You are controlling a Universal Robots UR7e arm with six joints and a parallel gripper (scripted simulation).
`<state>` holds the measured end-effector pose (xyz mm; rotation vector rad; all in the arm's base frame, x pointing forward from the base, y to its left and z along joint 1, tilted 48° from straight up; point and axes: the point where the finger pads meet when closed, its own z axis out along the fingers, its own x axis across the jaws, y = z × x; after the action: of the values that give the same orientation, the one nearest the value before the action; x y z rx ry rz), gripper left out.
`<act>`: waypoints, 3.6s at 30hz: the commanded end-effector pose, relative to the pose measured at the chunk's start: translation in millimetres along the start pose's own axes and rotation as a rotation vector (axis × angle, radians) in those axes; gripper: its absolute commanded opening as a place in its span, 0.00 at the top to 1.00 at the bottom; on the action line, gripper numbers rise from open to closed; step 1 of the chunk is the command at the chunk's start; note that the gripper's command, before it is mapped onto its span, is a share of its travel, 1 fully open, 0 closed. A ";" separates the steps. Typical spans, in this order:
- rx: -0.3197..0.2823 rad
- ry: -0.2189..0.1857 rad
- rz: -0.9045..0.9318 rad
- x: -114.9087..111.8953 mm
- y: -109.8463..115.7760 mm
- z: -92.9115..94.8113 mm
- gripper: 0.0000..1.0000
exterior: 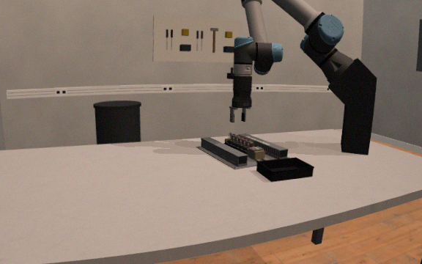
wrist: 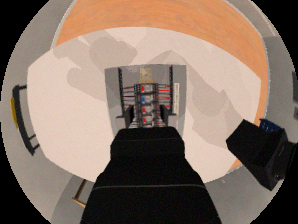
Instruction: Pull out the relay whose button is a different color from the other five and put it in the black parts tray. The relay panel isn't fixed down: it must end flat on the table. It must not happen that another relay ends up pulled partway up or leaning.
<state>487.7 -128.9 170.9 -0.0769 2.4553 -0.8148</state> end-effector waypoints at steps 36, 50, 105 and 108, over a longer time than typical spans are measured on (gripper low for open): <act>0.000 -0.001 0.000 -0.4 -0.6 -0.3 0.02; 0.000 -0.001 0.000 -0.4 -6.5 3.4 0.02; 0.000 -0.001 0.000 -0.7 -12.5 27.3 0.02; 0.000 -0.001 0.000 -0.8 -12.5 36.2 0.02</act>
<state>499.7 -152.9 160.8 -0.0767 2.4559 -0.8141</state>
